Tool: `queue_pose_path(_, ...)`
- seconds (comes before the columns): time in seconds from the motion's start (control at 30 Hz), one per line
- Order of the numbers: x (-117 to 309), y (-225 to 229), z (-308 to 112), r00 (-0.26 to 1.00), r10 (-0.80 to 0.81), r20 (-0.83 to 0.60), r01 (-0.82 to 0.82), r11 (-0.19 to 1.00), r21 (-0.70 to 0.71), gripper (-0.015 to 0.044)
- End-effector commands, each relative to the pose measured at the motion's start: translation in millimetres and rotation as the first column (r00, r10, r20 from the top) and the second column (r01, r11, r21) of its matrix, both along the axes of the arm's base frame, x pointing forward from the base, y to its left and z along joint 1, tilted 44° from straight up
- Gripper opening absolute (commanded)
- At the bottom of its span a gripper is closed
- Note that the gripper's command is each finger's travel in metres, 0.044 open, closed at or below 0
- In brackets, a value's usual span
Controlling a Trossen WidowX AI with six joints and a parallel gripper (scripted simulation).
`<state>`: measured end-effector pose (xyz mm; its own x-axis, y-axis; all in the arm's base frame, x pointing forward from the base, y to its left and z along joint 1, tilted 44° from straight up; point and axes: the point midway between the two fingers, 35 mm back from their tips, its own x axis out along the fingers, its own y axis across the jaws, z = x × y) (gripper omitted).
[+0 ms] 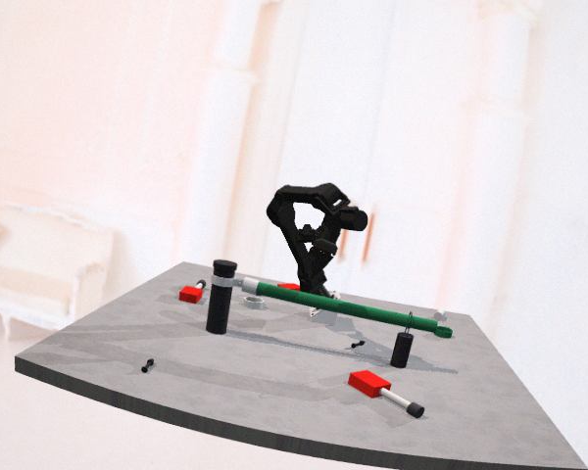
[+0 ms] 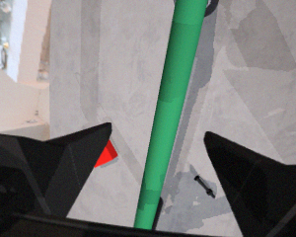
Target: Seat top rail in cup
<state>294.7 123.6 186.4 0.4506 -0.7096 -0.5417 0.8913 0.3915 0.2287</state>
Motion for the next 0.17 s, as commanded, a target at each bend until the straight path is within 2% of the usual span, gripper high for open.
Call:
queue_pose_path(0.0,-0.7,-0.1,-0.4,1.0,0.001,-0.008,-0.001,1.0,0.0,0.044)
queue_pose_path(0.13,-0.7,-0.1,-0.4,1.0,0.001,-0.008,-0.001,1.0,0.0,0.044)
